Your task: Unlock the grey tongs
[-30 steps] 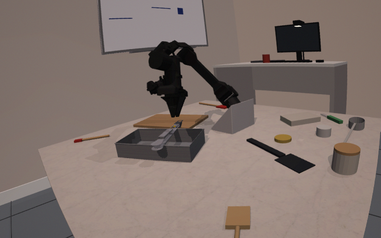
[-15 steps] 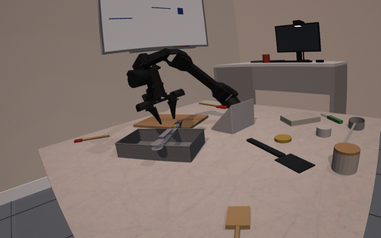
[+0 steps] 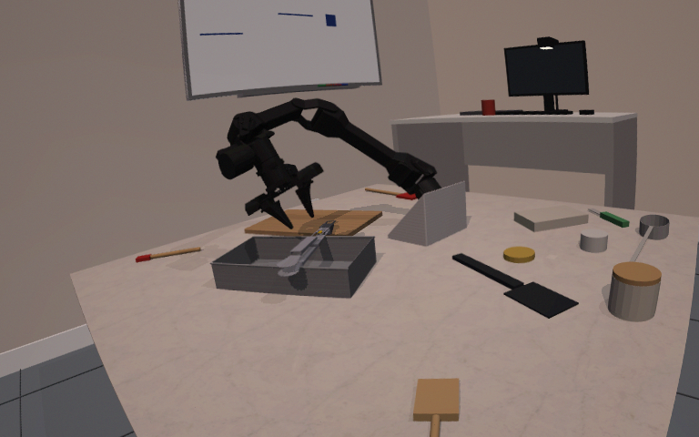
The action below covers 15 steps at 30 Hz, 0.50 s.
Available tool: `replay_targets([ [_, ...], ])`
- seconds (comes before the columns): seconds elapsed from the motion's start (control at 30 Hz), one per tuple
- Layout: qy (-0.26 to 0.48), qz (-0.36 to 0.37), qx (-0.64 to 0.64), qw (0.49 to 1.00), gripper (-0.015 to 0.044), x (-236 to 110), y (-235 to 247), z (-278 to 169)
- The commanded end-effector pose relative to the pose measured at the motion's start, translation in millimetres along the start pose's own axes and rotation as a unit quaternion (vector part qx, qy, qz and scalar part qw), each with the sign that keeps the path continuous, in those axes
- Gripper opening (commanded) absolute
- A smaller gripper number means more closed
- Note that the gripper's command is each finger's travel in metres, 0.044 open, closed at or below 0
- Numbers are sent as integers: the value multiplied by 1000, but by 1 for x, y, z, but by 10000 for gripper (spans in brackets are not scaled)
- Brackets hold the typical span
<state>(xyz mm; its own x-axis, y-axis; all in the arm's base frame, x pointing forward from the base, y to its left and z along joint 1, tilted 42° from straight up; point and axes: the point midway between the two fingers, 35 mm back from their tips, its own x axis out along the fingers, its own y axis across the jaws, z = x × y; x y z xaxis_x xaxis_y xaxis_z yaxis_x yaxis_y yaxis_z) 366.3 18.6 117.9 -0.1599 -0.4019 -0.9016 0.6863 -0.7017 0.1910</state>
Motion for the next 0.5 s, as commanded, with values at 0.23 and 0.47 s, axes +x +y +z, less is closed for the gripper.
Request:
replay_targets([
  [0.23, -5, -7, 9, 1000, 260, 2, -9, -7],
  [0.47, -4, -11, 10, 1000, 260, 9, -9, -8],
])
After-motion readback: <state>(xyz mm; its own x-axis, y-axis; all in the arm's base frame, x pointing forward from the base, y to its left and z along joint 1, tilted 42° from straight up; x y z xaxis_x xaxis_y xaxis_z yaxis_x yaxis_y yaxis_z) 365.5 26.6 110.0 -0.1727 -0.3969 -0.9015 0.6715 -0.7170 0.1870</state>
